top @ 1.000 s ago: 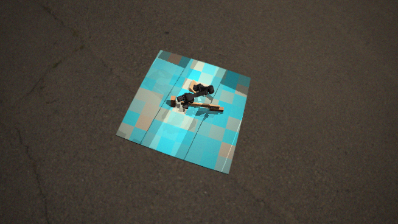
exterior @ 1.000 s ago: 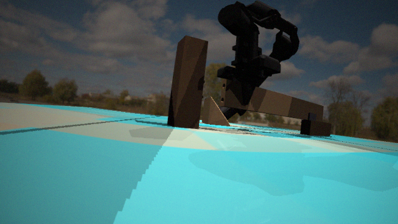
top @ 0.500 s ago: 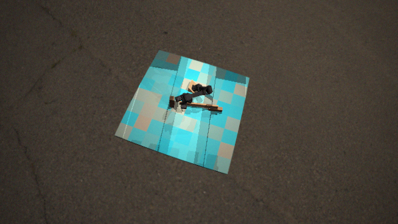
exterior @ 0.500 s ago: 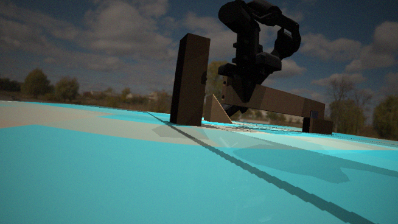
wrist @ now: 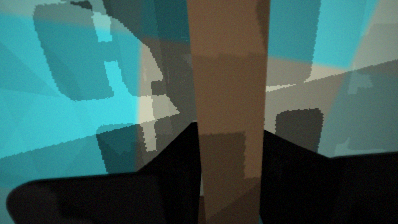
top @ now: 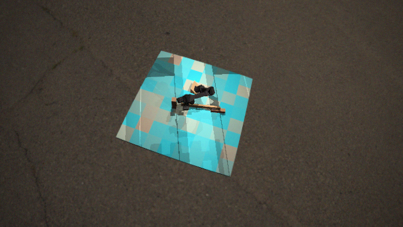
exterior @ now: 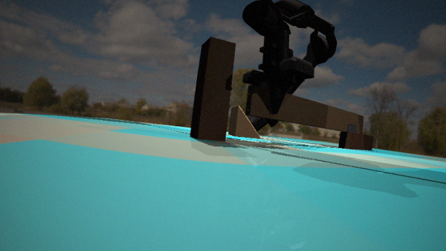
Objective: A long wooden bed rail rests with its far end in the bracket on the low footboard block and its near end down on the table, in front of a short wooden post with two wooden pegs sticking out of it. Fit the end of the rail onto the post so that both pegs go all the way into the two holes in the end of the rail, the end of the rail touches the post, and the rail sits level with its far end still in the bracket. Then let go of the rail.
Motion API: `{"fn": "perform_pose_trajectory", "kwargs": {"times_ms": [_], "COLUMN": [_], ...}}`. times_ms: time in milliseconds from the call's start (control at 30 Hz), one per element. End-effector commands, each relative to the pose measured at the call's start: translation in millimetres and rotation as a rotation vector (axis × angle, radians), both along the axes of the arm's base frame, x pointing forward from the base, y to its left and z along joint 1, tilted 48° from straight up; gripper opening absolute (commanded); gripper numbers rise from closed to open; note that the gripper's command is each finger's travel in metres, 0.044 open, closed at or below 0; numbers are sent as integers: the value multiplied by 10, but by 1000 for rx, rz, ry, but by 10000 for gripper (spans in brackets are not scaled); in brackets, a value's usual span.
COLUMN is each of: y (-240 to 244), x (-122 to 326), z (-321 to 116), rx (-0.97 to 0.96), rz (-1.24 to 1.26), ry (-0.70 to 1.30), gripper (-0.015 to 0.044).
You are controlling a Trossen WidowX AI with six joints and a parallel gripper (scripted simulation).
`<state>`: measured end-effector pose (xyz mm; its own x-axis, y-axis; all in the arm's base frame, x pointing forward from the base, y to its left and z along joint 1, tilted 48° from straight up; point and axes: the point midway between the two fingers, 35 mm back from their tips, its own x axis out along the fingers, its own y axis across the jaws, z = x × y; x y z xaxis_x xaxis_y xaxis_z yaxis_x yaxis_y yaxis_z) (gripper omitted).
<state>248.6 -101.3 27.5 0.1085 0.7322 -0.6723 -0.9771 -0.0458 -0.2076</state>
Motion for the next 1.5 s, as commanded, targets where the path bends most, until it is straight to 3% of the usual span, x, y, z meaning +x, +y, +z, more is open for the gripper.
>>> {"fn": "perform_pose_trajectory", "kwargs": {"times_ms": [0, 1467], "y": [-28, -111], "x": [10, 35], "z": [-7, -101], "rx": [-3, -4], "rz": [-3, -3], "ry": [-5, -6], "gripper": [0, 0]}}
